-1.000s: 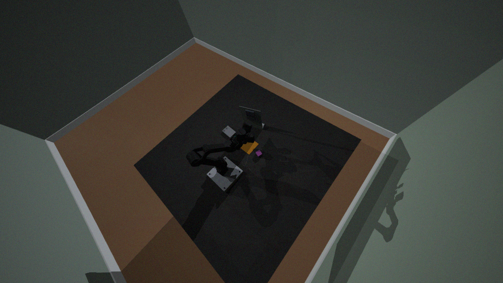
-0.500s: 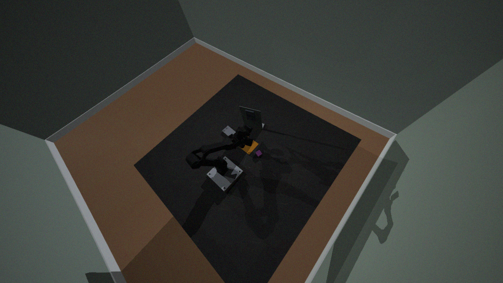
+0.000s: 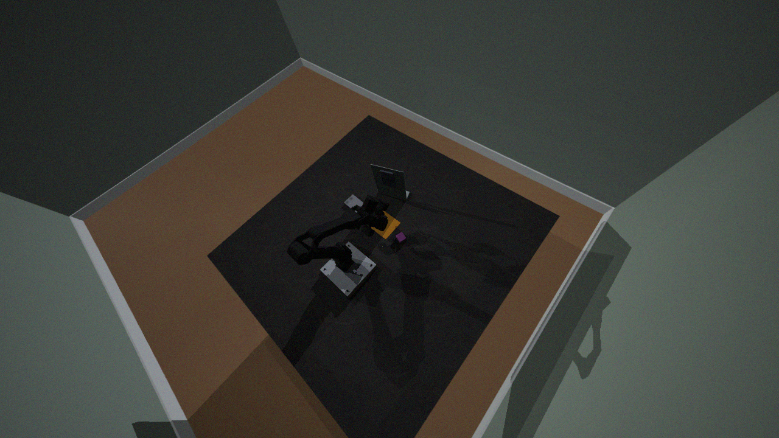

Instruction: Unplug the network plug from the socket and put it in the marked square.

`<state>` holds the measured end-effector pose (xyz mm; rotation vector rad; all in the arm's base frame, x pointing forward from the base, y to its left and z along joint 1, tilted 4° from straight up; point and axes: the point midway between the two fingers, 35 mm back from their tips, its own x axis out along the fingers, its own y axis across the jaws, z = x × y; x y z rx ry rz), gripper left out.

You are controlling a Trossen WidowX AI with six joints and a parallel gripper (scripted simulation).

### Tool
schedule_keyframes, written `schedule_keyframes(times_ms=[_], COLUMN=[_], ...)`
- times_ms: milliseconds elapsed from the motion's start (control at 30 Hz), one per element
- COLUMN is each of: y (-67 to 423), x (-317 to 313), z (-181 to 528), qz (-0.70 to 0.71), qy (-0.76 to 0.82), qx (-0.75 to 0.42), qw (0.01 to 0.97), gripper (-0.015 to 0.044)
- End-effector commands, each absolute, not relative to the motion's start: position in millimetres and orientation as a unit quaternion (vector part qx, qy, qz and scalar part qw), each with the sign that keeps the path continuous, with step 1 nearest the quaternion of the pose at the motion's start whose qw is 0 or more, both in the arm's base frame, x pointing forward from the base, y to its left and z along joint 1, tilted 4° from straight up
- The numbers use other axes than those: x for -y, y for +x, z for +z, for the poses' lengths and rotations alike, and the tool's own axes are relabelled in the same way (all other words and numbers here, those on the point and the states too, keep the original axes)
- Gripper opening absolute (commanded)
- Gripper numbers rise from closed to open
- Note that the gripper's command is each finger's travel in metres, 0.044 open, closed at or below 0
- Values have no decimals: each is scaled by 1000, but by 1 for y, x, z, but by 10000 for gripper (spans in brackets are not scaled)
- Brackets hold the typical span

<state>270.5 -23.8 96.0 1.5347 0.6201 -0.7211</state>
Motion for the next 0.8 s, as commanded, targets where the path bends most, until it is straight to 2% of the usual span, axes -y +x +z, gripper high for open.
schedule_keyframes(times_ms=[0, 767], y=[268, 274], x=[25, 25], z=[98, 63], qz=[-323, -323], qy=[658, 658], qx=[-269, -269], qw=[625, 625], gripper=[0, 0])
